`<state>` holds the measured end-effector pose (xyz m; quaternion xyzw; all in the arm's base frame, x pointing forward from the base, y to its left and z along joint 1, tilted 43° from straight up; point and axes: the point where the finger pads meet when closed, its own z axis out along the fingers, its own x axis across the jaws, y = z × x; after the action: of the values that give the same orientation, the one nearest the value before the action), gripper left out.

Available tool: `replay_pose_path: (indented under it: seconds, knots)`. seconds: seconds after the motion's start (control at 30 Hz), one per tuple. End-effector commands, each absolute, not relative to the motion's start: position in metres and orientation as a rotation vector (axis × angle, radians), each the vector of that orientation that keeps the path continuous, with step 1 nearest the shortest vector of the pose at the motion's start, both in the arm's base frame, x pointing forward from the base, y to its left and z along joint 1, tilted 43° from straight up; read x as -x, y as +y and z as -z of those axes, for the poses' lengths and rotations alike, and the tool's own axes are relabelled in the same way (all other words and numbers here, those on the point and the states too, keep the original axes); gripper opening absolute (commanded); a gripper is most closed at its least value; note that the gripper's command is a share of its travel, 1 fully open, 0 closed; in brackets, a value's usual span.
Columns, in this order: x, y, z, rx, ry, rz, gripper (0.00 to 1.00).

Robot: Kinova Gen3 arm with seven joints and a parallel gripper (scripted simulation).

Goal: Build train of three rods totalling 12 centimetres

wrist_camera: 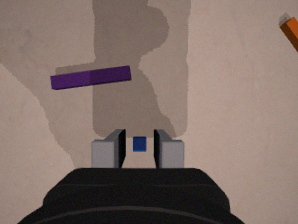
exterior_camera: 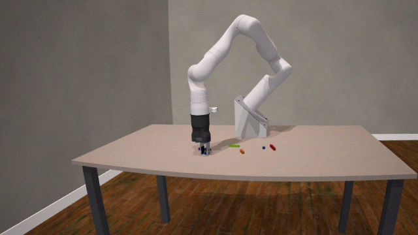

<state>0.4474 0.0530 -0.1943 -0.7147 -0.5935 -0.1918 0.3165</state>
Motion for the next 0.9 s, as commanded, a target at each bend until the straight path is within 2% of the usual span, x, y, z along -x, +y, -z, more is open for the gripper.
replay_pose_path:
  seconds: [0.0, 0.33, 0.37, 0.87]
  knots:
    - [-0.4481, 0.052, 0.194, 1.883, -1.563, 0.506, 0.54]
    - [-0.4481, 0.052, 0.194, 1.883, -1.563, 0.506, 0.54]
    - [-0.4481, 0.052, 0.194, 1.883, -1.563, 0.506, 0.24]
    - [-0.4481, 0.052, 0.194, 1.883, -1.563, 0.506, 0.24]
